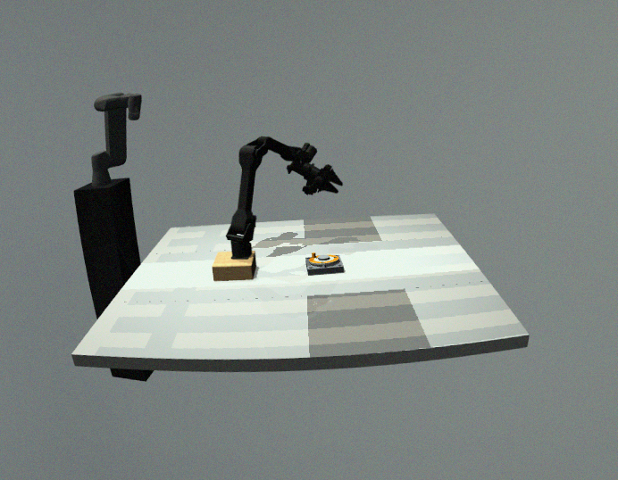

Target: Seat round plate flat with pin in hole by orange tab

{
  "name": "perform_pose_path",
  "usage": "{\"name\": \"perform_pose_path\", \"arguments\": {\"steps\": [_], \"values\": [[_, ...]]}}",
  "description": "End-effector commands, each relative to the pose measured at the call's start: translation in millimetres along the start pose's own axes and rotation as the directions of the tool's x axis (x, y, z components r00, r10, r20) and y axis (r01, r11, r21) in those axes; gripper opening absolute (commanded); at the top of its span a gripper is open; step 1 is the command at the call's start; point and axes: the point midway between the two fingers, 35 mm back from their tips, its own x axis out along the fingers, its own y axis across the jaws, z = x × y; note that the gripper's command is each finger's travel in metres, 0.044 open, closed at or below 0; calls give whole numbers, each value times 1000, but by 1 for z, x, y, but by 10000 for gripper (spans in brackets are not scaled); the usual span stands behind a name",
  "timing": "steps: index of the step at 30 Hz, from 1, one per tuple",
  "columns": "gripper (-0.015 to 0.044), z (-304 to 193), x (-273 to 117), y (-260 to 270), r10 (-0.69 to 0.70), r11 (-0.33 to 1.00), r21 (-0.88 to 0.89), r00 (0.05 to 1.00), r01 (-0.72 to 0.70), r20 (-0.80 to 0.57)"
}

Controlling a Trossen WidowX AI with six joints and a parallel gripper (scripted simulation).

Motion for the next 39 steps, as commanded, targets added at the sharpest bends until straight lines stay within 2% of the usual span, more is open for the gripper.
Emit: {"name": "perform_pose_path", "arguments": {"steps": [1,5,8,10,15,16,18,21,24,25,27,30,32,36,39], "values": [[374,0,2,2,3,1000,15,1000,-3,6],[269,4,29,40,72,942,318,990,-109,124],[190,10,48,77,131,788,564,962,-247,238],[138,12,51,87,144,740,611,954,-281,264],[6,25,64,148,215,298,820,872,-488,441],[0,27,64,155,221,230,831,858,-507,463],[0,30,65,163,226,156,837,844,-524,486],[0,40,64,192,239,-158,814,778,-559,581],[0,47,61,212,239,-387,748,724,-540,647],[0,48,60,213,239,-404,741,720,-537,652],[0,53,57,225,233,-541,676,683,-500,692],[0,63,49,247,208,-779,504,605,-372,768],[0,68,43,257,189,-874,400,564,-277,804],[0,73,37,267,164,-944,287,522,-164,837],[0,73,36,268,161,-949,277,518,-153,840]]}}
